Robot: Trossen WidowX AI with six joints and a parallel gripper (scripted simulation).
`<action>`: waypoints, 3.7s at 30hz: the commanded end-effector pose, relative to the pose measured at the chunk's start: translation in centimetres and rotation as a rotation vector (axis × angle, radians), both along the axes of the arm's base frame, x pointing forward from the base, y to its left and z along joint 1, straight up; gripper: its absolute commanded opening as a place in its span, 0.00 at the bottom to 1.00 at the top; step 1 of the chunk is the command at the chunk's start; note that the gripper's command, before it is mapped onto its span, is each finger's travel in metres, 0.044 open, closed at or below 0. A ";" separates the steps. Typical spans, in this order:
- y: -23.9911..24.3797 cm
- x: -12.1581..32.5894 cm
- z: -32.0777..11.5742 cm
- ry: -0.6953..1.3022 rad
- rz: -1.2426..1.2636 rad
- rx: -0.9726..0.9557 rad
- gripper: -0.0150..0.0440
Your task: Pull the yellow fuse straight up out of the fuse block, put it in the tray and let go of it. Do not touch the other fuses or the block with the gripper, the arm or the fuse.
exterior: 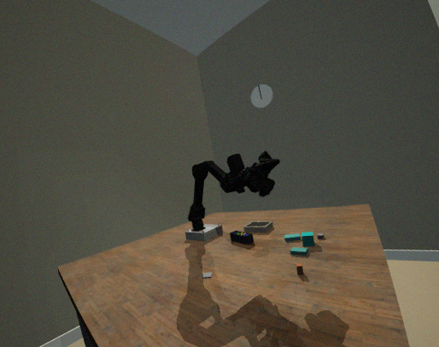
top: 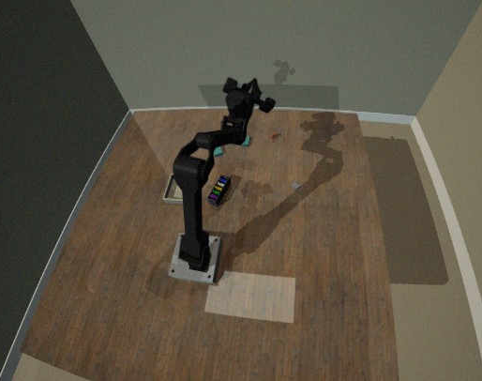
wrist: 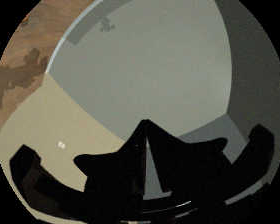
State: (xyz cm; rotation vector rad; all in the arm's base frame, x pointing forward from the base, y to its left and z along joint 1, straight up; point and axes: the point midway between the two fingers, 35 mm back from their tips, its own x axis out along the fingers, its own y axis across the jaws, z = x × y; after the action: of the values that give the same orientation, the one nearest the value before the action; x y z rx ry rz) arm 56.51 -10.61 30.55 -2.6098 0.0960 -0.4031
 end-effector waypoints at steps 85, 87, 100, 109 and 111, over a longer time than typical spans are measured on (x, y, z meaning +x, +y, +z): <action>11.3 -25.9 -26.4 1.409 -0.774 1.277 0.38; 11.3 -25.9 -26.4 1.409 -0.774 1.277 0.38; 11.3 -25.9 -26.7 1.409 -0.774 1.277 0.38; 11.3 -25.9 -27.4 1.409 -0.774 1.277 0.38; 11.3 -25.9 -27.4 1.409 -0.774 1.277 0.38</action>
State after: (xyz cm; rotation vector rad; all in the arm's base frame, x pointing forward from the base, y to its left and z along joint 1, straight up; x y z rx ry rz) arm 30.82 0.74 3.56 -1.0348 1.2822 0.9972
